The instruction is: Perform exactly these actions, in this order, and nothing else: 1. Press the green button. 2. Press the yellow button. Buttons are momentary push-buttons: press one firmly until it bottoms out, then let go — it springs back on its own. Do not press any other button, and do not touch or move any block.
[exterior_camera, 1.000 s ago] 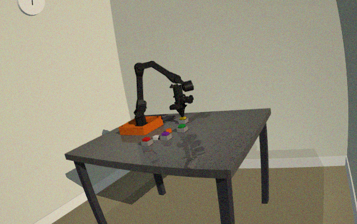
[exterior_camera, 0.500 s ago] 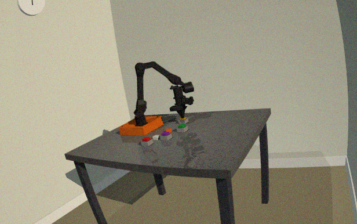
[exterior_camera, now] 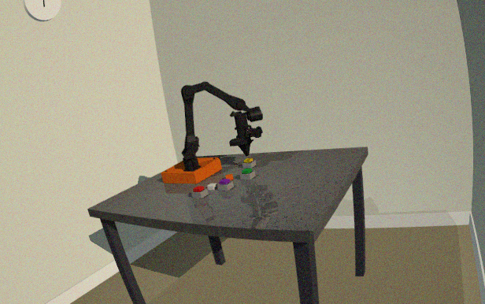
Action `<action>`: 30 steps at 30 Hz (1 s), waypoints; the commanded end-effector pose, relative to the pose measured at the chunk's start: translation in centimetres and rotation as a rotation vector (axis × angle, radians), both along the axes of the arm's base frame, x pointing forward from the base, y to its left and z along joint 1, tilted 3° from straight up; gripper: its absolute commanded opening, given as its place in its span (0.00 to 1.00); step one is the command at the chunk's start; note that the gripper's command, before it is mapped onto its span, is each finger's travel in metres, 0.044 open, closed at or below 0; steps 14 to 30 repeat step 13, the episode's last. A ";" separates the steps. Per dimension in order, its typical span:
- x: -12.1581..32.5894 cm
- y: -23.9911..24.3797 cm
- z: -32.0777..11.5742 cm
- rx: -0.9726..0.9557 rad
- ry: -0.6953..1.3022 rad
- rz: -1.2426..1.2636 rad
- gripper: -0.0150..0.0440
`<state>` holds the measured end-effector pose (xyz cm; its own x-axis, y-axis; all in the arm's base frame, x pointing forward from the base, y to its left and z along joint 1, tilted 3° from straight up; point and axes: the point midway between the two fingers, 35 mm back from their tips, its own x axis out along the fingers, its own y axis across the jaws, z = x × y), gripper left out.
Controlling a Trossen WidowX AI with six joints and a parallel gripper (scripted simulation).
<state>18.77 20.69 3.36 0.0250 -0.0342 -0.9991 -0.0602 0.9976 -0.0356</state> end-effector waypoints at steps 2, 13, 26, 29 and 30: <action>0.1 0.1 1.1 0.007 -0.005 -0.004 0.33; 4.1 1.3 7.2 0.008 -0.009 -0.004 0.78; 4.1 1.3 7.2 0.008 -0.009 -0.004 0.78; 4.1 1.3 7.2 0.008 -0.009 -0.004 0.78; 4.1 1.3 7.2 0.008 -0.009 -0.004 0.78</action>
